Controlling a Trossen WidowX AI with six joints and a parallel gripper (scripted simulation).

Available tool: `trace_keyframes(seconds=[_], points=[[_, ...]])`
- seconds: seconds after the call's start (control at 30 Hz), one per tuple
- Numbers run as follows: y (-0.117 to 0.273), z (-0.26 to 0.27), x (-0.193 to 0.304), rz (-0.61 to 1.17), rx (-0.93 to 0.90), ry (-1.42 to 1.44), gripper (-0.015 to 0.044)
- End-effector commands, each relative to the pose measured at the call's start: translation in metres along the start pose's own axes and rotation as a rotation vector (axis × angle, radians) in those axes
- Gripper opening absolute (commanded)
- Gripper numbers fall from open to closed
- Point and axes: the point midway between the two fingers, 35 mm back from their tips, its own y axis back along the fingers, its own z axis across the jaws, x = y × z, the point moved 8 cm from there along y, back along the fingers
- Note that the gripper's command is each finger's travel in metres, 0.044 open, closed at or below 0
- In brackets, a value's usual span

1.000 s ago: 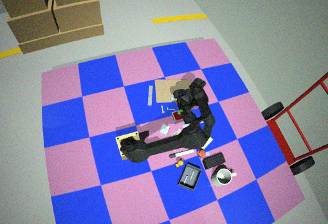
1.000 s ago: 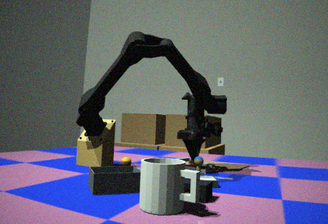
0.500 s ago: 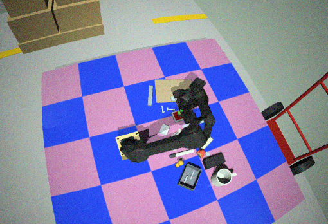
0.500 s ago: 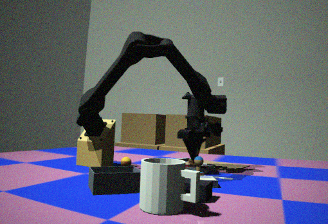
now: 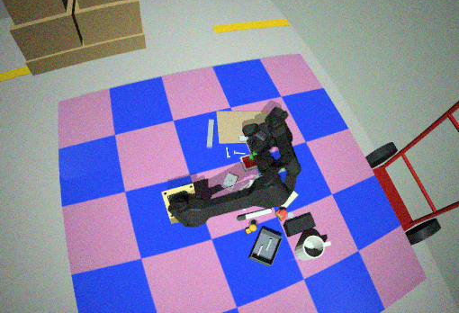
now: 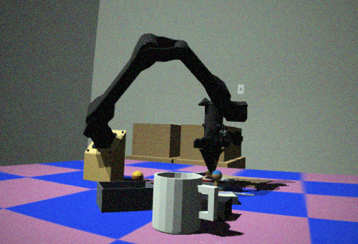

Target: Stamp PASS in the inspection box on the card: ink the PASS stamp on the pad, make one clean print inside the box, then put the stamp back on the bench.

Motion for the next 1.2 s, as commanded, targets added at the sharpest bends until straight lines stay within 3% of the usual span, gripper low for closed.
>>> trace_keyframes(seconds=[0.0,0.93,1.17], points=[[0.008,0.001,-0.001,-0.004,-0.007,-0.007,0.0],[0.048,0.001,-0.001,-0.003,-0.008,-0.007,0.0],[0.05,-0.018,0.003,-0.003,-0.009,0.155,0.0]])
